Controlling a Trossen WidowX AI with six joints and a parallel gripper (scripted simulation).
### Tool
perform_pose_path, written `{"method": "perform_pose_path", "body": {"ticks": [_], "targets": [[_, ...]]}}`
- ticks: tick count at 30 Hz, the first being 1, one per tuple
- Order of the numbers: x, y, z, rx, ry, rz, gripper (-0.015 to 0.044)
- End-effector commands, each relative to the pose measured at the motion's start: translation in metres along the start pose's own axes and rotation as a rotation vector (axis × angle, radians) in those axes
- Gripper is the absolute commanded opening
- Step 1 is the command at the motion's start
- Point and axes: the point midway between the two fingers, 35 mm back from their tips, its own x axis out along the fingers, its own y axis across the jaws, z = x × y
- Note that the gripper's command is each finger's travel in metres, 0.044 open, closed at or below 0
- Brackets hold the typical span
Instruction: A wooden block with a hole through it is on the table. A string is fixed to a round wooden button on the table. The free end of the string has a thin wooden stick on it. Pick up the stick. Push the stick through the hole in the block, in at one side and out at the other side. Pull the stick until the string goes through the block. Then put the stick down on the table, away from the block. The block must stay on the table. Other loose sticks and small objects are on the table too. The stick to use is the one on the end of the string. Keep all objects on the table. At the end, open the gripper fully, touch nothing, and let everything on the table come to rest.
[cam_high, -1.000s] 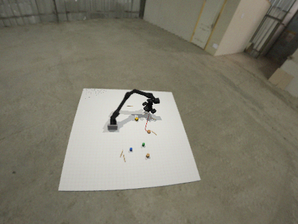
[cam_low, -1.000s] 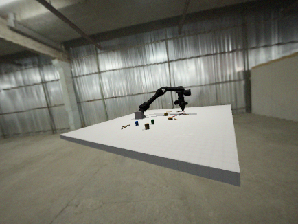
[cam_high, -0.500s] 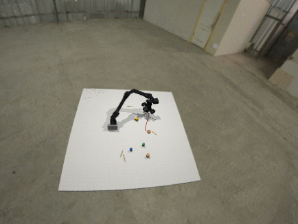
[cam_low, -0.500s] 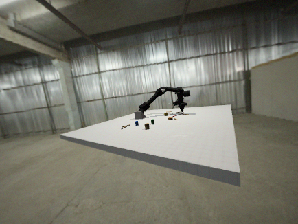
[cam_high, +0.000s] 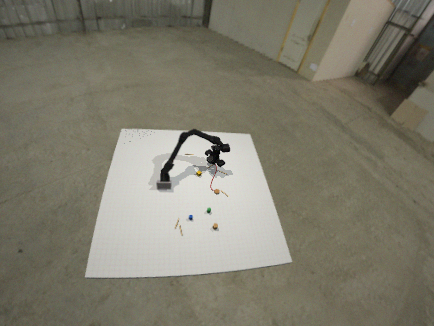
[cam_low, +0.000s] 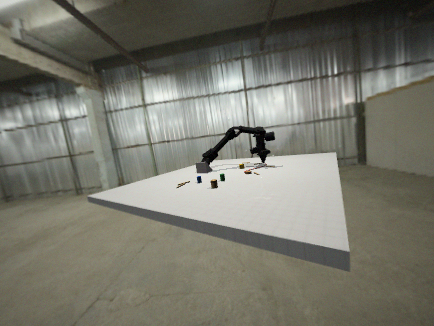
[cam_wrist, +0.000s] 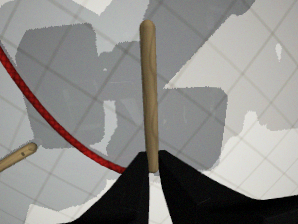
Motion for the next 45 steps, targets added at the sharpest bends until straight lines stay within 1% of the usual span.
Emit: {"method": "perform_pose_path", "body": {"ticks": [1,45], "targets": [[-0.001,-0.001,0.006,-0.006,0.000,0.001,0.0000],[-0.002,-0.001,0.060,-0.003,0.000,0.000,0.0000]]}}
